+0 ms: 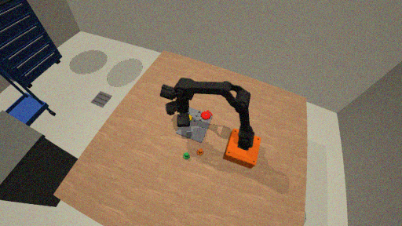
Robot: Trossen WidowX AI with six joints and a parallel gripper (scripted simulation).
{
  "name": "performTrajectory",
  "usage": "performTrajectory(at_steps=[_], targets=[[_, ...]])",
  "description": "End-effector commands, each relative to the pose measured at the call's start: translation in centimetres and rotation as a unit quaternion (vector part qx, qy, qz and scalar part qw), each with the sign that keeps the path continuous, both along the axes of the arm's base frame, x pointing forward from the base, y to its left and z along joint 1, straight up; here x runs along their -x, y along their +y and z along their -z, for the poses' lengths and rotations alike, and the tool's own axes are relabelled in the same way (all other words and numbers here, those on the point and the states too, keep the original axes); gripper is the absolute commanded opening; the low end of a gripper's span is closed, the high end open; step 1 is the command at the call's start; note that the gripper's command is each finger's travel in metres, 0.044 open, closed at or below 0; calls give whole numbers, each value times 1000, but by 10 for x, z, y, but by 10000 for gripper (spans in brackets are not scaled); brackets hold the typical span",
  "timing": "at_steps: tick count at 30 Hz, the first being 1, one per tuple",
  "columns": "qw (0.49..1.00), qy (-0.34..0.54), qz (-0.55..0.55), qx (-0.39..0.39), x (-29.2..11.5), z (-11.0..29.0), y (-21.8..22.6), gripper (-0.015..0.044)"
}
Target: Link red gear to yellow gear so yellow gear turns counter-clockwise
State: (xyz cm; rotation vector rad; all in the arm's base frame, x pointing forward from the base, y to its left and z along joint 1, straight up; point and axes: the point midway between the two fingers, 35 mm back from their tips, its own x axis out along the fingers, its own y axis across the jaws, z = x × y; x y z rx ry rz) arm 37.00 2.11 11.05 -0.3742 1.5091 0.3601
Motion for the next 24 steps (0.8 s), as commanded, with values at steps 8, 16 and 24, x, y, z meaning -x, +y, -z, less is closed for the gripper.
performTrajectory(at_steps=[8, 16, 24], targets=[[1000, -2, -2, -1, 2, 11, -27, 0], [1000, -2, -2, 0, 6, 21, -49, 0], [1000, -2, -2, 1, 11, 30, -70, 0]])
